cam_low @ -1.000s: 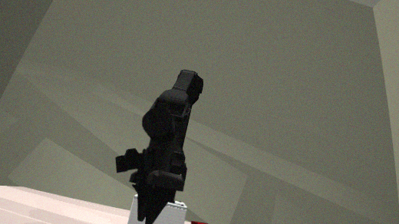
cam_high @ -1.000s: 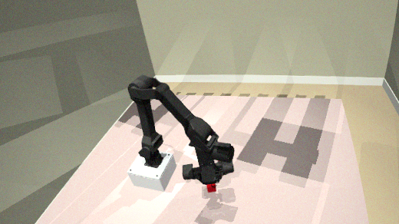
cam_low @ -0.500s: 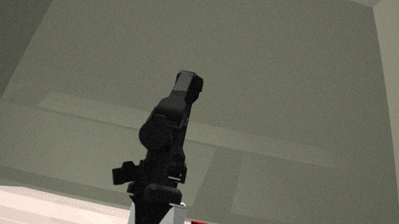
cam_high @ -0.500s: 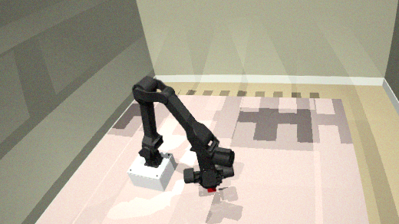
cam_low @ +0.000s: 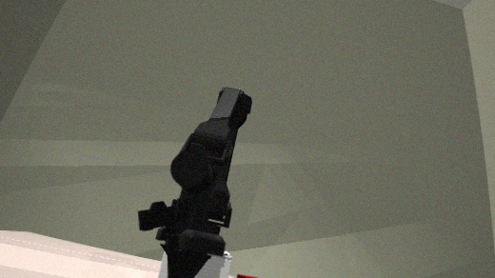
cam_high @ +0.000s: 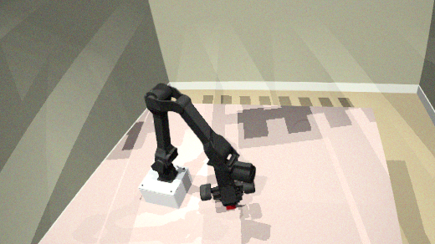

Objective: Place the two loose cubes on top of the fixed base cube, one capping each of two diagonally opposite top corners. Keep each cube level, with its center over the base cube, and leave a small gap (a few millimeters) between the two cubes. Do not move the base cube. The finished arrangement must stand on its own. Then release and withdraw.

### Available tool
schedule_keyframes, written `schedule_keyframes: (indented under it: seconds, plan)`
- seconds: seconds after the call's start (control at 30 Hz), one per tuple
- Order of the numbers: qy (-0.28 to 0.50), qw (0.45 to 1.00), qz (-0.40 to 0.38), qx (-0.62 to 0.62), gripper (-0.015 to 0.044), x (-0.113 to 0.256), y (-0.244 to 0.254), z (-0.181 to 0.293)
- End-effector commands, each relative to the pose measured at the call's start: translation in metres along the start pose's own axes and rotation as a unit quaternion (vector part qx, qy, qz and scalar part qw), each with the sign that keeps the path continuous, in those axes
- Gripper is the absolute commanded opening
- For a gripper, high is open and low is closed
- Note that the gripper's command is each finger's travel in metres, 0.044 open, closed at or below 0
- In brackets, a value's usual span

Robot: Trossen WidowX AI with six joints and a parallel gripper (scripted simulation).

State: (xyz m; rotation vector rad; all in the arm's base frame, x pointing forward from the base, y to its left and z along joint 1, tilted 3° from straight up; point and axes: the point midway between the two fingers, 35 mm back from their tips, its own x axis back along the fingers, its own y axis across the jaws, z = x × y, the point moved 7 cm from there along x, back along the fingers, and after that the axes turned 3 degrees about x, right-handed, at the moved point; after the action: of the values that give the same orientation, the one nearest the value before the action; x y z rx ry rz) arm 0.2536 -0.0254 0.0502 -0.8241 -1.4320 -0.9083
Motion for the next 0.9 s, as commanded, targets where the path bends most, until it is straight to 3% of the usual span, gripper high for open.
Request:
schedule_keyframes:
  seconds: [0.0,0.87]
  plan:
    - [-0.001,1.000,-0.002,0.004,0.0105,0.007,0.002,-0.003]
    - [0.000,1.000,-0.002,-0.006,0.0105,0.081,0.004,-0.002]
